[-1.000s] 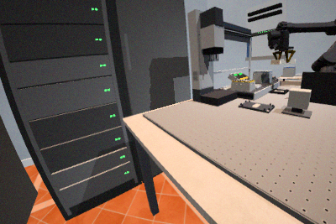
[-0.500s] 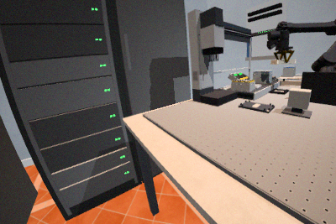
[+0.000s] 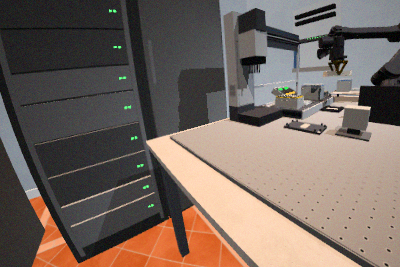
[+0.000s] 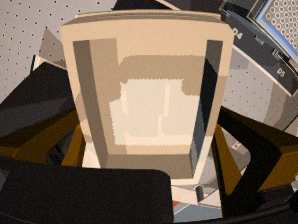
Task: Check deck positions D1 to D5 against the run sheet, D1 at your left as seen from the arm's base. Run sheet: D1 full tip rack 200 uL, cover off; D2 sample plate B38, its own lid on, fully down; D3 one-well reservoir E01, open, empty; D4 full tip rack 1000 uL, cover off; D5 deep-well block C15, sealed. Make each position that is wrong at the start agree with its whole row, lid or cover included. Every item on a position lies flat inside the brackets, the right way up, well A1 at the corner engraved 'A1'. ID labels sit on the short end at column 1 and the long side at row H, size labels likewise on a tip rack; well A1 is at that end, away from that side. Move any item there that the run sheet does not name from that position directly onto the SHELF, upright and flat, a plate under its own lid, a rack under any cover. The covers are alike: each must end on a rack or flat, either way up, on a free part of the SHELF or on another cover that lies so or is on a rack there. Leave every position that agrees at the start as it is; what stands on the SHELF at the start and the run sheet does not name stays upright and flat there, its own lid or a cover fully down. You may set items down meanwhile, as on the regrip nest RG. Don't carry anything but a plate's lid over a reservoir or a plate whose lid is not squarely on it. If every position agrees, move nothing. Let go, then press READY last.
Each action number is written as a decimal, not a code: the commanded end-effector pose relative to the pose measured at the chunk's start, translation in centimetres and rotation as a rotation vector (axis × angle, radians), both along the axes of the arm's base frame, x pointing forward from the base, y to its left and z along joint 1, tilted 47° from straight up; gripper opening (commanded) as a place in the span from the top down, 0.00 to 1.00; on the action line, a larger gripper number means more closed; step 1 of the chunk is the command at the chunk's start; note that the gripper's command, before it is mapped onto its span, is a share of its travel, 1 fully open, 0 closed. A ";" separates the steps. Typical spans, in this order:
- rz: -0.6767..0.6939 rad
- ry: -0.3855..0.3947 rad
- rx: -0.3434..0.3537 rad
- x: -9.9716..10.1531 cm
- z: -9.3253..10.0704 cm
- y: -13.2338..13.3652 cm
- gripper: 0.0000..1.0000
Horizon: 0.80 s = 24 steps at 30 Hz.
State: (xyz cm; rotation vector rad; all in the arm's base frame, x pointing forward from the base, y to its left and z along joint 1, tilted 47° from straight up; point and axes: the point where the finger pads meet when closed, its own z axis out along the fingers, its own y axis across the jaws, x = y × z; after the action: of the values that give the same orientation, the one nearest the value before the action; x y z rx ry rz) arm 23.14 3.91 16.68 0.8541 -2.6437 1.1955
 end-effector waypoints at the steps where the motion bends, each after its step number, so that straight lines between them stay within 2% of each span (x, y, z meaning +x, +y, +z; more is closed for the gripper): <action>1: -0.073 -0.090 0.024 0.6 1.0 0.4 1.00; 13: -0.235 -0.262 0.054 0.6 1.0 0.4 1.00; 15: -0.235 -0.262 0.054 0.6 1.0 0.4 1.00; 24: -0.346 -0.377 0.073 0.6 1.0 0.4 1.00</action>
State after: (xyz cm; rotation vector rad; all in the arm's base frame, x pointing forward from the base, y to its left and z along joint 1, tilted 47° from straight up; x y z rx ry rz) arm 23.14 3.91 16.68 0.2981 -2.9129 1.2711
